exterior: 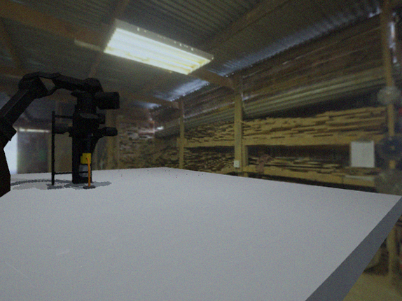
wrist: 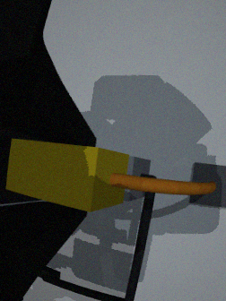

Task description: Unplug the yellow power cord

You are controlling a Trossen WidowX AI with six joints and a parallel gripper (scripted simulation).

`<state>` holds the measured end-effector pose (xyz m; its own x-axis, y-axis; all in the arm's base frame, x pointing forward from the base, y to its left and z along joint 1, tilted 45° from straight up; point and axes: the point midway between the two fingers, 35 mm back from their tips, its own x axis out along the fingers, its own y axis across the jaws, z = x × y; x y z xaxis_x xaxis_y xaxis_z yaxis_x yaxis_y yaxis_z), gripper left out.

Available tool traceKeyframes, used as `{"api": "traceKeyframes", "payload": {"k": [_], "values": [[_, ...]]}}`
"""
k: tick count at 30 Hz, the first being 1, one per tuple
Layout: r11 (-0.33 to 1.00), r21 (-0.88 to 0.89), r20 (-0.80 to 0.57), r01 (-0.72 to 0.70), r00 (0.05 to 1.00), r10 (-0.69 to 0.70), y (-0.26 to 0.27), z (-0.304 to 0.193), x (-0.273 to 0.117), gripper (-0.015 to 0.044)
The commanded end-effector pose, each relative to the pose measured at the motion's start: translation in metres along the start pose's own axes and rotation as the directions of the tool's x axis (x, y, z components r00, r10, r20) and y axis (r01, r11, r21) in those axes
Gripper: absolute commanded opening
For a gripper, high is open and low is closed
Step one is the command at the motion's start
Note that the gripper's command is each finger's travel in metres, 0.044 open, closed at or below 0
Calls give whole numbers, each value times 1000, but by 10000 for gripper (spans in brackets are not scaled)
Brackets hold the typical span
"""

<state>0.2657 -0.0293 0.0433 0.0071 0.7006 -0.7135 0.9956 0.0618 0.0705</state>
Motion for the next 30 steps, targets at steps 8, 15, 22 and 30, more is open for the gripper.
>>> {"api": "traceKeyframes", "payload": {"k": [8, 15, 22, 30], "values": [[1000, -2, 0, -2, 1000, 2, 0, 0, 0, 0], [1000, -1, 0, -2, 1000, 2, 1, 9, -1, 0], [1000, 0, 1, -2, 1000, 2, 2, 20, -1, 0], [1000, 1, 2, -2, 1000, 2, 3, 33, -2, 0]]}}
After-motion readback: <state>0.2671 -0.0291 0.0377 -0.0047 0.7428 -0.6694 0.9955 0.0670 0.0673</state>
